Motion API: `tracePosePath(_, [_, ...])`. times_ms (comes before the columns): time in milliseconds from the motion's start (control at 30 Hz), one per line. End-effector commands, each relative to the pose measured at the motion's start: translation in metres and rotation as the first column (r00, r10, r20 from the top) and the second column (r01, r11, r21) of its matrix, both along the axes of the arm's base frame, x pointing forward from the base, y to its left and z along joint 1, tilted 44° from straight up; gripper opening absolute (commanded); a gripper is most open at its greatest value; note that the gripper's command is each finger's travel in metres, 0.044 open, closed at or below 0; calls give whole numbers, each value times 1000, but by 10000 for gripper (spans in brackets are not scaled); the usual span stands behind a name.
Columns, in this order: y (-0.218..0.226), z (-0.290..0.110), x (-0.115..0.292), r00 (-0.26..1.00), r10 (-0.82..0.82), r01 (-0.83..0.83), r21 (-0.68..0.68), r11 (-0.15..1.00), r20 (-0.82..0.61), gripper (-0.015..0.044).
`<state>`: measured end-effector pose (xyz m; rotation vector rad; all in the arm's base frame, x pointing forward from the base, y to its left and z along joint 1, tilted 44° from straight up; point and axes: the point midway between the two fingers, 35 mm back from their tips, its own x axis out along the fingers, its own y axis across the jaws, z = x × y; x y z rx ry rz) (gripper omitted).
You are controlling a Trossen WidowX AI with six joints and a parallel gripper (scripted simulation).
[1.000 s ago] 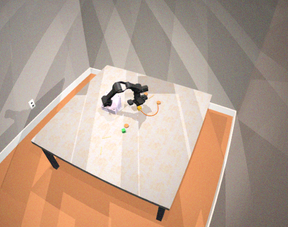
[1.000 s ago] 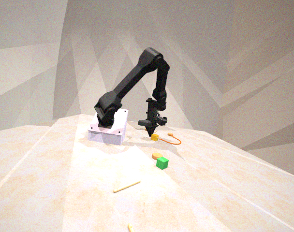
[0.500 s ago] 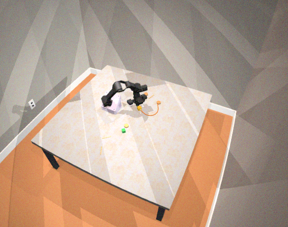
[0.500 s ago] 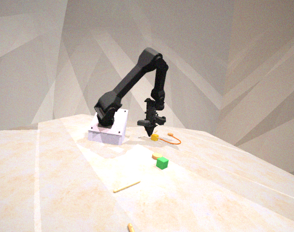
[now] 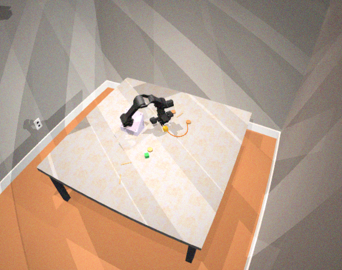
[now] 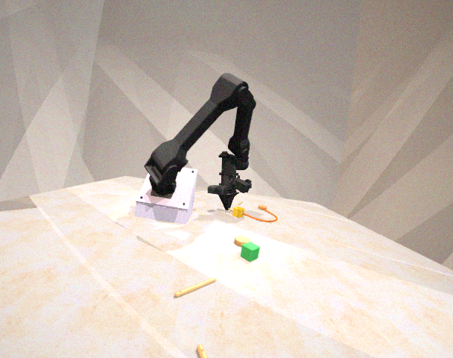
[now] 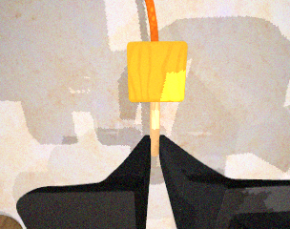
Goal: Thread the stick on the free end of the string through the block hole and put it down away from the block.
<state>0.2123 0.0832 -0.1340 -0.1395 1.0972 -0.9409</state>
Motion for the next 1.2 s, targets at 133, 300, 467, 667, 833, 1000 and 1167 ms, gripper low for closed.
tracePosePath(133, [3, -5, -10, 1000, -5, 5, 6, 1000, -1, 0])
tracePosePath(300, [6, -7, -14, 1000, -4, 4, 8, 1000, 0, 0])
tracePosePath(467, [8, -10, -19, 1000, -3, 3, 11, 1000, 1, 0])
tracePosePath(667, [11, -13, -24, 1000, 1, -1, 15, 1000, -1, 0])
tracePosePath(833, [13, -15, -29, 1000, 9, -9, 17, 1000, -7, 0])
tracePosePath(1000, [16, -17, -33, 1000, 18, -18, 19, 1000, -14, 0])
tracePosePath(1167, [18, -19, -38, 1000, 25, -25, 21, 999, -18, 0])
